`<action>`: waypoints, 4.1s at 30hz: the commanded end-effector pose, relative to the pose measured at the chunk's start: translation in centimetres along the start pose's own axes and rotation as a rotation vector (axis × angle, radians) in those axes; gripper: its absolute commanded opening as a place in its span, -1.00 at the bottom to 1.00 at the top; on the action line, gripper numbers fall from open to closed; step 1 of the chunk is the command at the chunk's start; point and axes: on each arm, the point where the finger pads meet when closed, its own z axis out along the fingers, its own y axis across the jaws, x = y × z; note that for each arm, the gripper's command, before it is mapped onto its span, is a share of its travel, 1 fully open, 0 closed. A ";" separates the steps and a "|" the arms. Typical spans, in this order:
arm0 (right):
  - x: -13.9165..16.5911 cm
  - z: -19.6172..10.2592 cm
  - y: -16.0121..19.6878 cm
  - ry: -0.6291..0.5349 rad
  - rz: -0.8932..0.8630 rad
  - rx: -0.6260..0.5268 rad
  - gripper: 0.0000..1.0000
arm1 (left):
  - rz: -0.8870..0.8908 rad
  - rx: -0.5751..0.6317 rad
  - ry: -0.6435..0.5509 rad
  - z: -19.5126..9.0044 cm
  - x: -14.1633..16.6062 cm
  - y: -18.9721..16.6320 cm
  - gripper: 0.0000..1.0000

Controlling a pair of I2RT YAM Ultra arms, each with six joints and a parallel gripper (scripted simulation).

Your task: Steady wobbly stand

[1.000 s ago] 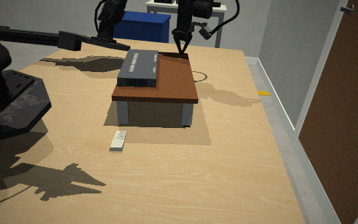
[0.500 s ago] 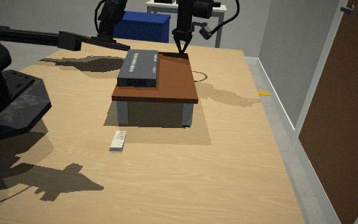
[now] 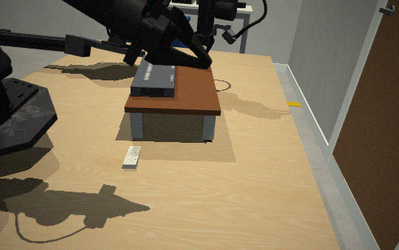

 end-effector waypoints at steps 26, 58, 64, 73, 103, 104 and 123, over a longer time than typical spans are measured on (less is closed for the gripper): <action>32.3 0.9 1.1 0.892 0.381 -0.388 -1.00 | 0.001 0.005 -0.035 -0.3 -1.1 -0.3 -1.00; 33.2 0.4 2.1 0.897 0.422 -0.387 -1.00 | 0.001 0.005 -0.035 -0.3 -1.1 -0.3 -1.00; 33.5 0.1 2.5 0.906 0.425 -0.390 -1.00 | 0.001 0.005 -0.035 -0.3 -1.1 -0.3 -1.00; 34.0 0.2 2.9 0.915 0.431 -0.389 -1.00 | 0.001 0.005 -0.035 -0.3 -1.1 -0.3 -1.00; 34.8 0.1 3.9 0.929 0.428 -0.379 -1.00 | 0.001 0.005 -0.035 -0.3 -1.1 -0.3 -1.00; 34.6 0.1 4.0 0.921 0.426 -0.380 -1.00 | 0.001 0.005 -0.035 -0.3 -1.1 -0.3 -1.00; 34.4 0.2 4.7 0.907 0.419 -0.377 -1.00 | 0.001 0.005 -0.035 -0.3 -1.1 -0.3 -1.00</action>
